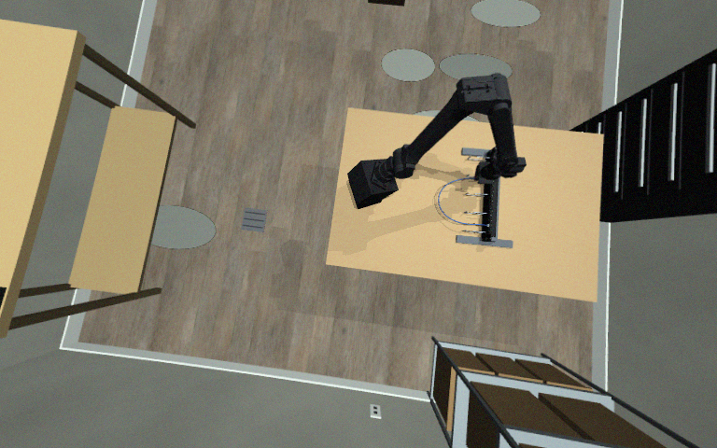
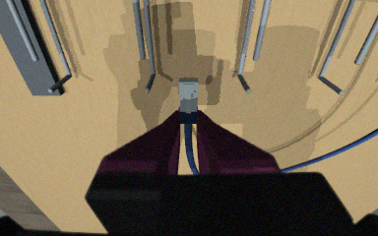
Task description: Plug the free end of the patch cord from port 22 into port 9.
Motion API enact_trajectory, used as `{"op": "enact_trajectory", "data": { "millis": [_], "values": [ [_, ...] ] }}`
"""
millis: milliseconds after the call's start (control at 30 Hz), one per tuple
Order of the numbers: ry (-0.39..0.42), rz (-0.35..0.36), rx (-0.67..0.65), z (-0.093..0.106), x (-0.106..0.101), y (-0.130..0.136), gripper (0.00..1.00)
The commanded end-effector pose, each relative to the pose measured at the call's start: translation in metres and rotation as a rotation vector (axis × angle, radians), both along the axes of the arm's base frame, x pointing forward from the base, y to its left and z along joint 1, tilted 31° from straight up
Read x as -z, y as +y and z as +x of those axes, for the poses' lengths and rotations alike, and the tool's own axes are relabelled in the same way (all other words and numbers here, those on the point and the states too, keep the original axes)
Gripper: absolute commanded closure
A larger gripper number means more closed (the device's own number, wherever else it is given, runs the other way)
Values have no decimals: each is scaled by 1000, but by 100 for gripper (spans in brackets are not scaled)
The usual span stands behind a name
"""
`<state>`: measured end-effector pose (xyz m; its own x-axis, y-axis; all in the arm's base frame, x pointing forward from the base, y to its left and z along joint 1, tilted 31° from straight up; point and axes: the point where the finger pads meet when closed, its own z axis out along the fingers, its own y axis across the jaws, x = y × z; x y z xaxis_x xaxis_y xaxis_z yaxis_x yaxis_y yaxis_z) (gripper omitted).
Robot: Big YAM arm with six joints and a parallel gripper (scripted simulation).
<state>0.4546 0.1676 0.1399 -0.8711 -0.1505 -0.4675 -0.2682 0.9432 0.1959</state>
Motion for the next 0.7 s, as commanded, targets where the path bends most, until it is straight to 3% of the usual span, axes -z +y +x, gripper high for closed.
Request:
{"op": "enact_trajectory", "data": {
  "millis": [0, 667],
  "values": [
    [-28, 13, 4, 17, -19, 5, 100],
    [-34, 14, 4, 18, -21, 4, 100]
  ]
}}
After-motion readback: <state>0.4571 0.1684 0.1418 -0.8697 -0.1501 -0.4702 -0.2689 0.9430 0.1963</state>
